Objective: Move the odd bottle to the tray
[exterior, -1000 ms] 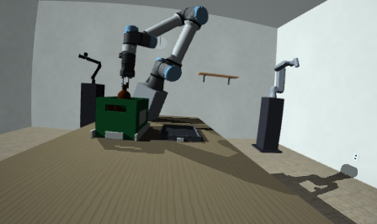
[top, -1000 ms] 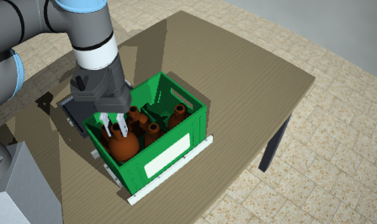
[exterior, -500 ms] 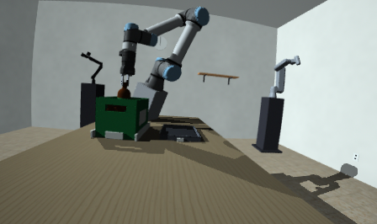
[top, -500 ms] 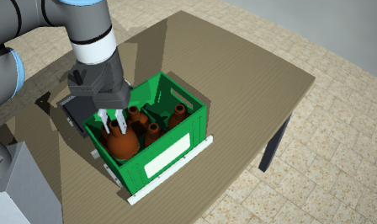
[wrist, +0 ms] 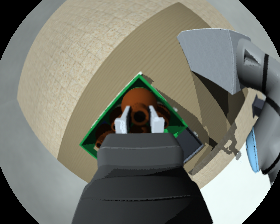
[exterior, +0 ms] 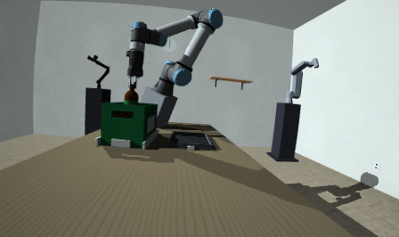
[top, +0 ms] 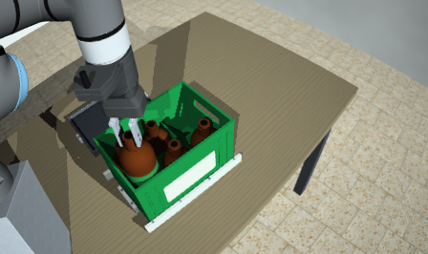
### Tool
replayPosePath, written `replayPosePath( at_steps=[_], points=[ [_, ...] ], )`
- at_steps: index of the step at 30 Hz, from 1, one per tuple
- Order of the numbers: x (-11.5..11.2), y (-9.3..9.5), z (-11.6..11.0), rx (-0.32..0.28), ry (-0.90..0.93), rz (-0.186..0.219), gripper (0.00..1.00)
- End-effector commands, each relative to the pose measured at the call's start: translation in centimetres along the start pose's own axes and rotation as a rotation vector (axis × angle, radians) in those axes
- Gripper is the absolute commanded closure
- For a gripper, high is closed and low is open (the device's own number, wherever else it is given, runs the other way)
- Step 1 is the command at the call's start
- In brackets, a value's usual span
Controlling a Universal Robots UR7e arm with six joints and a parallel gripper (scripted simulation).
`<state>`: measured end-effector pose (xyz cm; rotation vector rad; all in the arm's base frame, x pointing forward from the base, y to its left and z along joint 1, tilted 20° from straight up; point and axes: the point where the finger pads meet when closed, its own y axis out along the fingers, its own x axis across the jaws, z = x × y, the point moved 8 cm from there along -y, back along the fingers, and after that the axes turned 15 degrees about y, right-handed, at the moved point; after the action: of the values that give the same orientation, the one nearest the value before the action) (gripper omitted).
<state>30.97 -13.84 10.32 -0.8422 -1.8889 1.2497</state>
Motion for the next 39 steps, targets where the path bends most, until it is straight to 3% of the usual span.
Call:
replayPosePath(
  at_steps=[1,39],
  points=[
    [-0.03,-0.46,0.0,0.0,0.0,0.001,1.0],
    [-0.02,-0.95,0.0,0.0,0.0,0.001,1.0]
  ],
)
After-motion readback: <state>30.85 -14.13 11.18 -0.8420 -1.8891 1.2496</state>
